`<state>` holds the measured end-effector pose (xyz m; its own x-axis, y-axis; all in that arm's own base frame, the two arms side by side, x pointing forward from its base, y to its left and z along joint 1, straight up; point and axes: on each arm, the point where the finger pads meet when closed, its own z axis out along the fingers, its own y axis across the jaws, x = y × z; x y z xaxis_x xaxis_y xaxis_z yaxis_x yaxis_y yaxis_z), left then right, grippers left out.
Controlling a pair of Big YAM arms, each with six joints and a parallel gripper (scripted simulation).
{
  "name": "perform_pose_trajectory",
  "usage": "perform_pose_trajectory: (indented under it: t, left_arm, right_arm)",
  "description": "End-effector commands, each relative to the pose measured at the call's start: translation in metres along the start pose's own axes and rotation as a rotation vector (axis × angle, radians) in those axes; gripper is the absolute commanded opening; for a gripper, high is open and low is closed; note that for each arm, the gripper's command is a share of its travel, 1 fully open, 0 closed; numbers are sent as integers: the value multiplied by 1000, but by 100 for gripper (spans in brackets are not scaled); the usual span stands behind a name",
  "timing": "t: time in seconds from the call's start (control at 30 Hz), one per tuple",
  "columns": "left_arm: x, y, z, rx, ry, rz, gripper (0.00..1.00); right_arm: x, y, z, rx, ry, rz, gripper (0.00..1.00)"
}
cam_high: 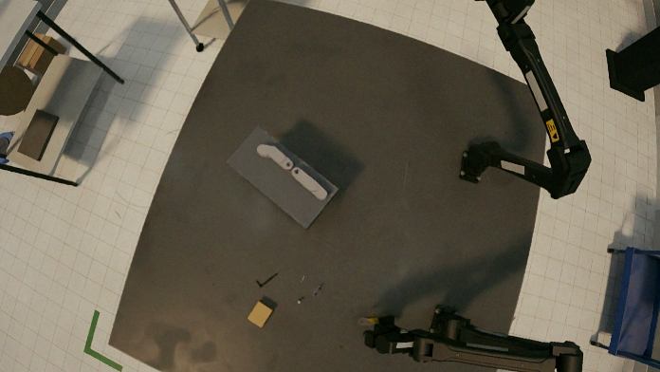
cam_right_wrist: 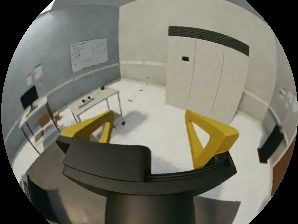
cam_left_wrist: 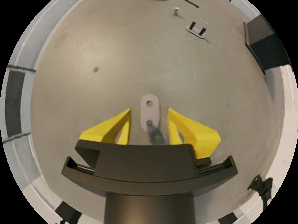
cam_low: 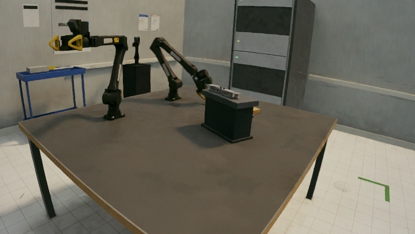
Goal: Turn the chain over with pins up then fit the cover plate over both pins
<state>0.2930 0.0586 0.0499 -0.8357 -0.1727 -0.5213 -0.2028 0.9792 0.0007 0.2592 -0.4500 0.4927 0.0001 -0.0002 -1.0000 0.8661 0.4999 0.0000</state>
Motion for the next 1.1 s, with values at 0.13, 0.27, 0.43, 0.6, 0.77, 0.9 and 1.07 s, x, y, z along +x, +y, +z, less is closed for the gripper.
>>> perform_pose_trajectory:
  t: [0.13,0.27,0.43,0.6,0.77,0.9,1.07]
  left_arm:
    - [4,-3,9,8,-4,11,49]
    - [4,-3,12,8,-8,12,49]
    - [8,-3,14,9,-4,12,49]
    - [8,-3,18,9,-8,13,49]
    - [10,-3,22,8,-9,13,49]
    - [12,-3,24,9,-9,13,49]
    - [2,-3,23,8,-26,13,49]
  right_arm:
    - [-14,5,-4,-9,-30,0,100]
    - [-14,5,-4,-9,-30,0,100]
    - [-14,5,-4,-9,-30,0,100]
    - [-14,5,-4,-9,-30,0,100]
    - [-14,5,-4,-9,-30,0,100]
    - [-14,5,-4,-9,-30,0,100]
    - [-14,5,-4,-9,-30,0,100]
